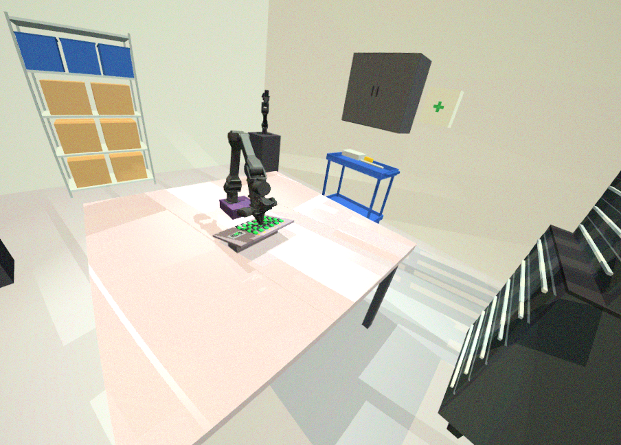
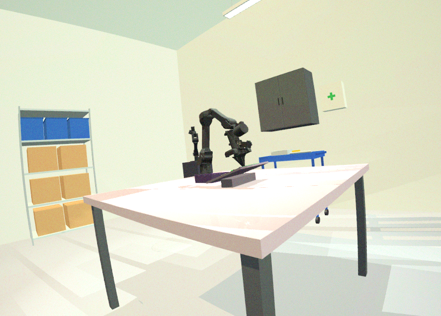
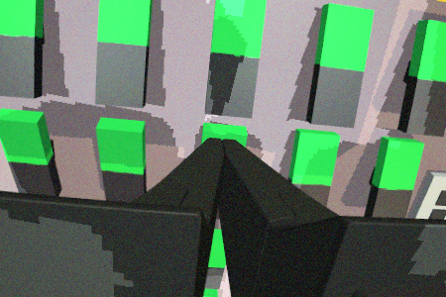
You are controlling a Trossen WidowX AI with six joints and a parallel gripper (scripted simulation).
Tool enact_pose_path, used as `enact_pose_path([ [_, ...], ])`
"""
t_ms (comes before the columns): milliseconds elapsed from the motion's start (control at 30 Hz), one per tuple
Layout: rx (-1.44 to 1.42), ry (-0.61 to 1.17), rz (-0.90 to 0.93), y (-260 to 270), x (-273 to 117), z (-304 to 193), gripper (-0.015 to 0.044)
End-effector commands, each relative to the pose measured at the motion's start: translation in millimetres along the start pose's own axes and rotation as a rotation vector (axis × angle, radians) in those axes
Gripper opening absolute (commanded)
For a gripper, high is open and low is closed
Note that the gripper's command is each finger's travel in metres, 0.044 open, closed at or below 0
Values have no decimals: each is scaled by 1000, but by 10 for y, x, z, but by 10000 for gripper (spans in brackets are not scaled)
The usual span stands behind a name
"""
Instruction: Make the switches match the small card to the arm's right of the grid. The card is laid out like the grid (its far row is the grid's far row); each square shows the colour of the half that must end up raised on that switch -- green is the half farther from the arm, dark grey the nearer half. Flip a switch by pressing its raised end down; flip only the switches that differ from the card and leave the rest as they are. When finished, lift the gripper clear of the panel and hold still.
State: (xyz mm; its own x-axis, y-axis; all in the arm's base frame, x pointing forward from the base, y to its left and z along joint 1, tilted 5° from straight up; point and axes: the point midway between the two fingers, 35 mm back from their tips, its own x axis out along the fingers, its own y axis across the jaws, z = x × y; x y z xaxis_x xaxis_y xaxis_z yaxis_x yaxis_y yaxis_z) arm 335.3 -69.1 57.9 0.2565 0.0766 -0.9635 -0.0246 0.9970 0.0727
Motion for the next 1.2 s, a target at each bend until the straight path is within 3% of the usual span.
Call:
enact_pose_path([
  [0, 3, 3, -5, -7, 13, -5, 0],
  [267, 1, 1, 0, -1, -22, -2, 0],
  [433, 3, -22, -5, -6, -629, -28, 0],
  [600, 3, -21, -5, 4, -630, -43, 0],
  [800, 4, -17, -3, 278, -618, -549, 0],
  [967, 4, -17, -3, 308, -609, -614, 0],
  [1167, 4, -44, -2, 307, -259, -617, 0],
])
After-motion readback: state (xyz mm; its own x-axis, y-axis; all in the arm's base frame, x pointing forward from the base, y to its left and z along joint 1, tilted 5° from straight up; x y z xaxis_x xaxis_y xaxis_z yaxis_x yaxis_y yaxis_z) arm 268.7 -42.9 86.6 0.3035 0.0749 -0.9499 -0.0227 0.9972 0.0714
